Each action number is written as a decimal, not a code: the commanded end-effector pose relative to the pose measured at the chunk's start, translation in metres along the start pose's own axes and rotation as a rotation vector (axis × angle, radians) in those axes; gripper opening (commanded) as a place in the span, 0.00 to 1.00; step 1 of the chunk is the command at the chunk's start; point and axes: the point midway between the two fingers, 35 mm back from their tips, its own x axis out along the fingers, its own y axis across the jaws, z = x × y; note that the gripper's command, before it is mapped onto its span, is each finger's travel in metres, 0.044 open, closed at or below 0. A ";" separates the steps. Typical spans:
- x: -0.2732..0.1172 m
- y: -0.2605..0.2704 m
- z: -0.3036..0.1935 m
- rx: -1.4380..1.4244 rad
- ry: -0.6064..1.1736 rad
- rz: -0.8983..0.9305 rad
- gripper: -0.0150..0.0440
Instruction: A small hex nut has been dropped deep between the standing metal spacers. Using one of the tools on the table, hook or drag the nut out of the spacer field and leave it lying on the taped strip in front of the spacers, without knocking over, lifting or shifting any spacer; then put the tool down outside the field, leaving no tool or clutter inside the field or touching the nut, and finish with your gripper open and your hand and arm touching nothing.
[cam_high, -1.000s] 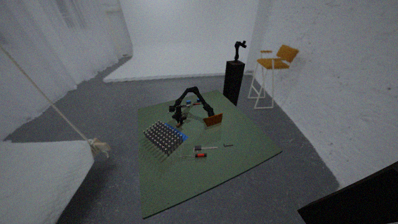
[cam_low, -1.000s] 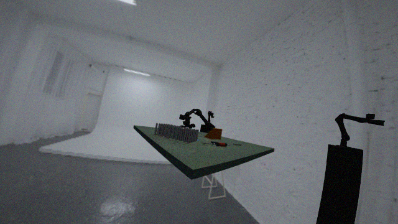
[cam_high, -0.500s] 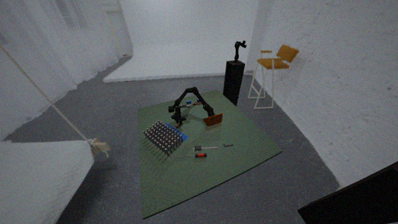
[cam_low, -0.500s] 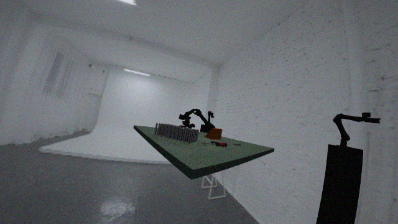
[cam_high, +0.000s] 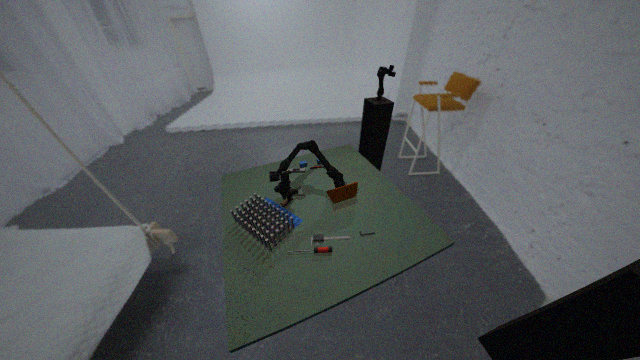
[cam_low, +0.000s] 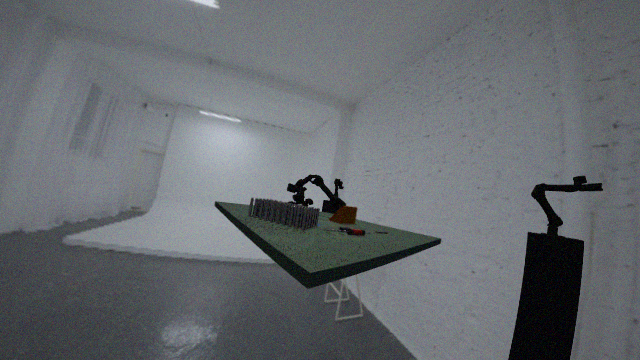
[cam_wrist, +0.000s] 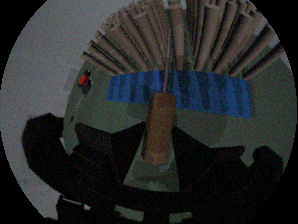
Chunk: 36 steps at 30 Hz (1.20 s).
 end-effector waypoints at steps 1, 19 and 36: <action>0.000 -0.001 0.004 0.007 -0.004 -0.004 0.25; 0.004 -0.002 0.016 0.007 -0.005 -0.004 0.25; 0.007 -0.002 0.025 0.007 -0.006 -0.004 0.25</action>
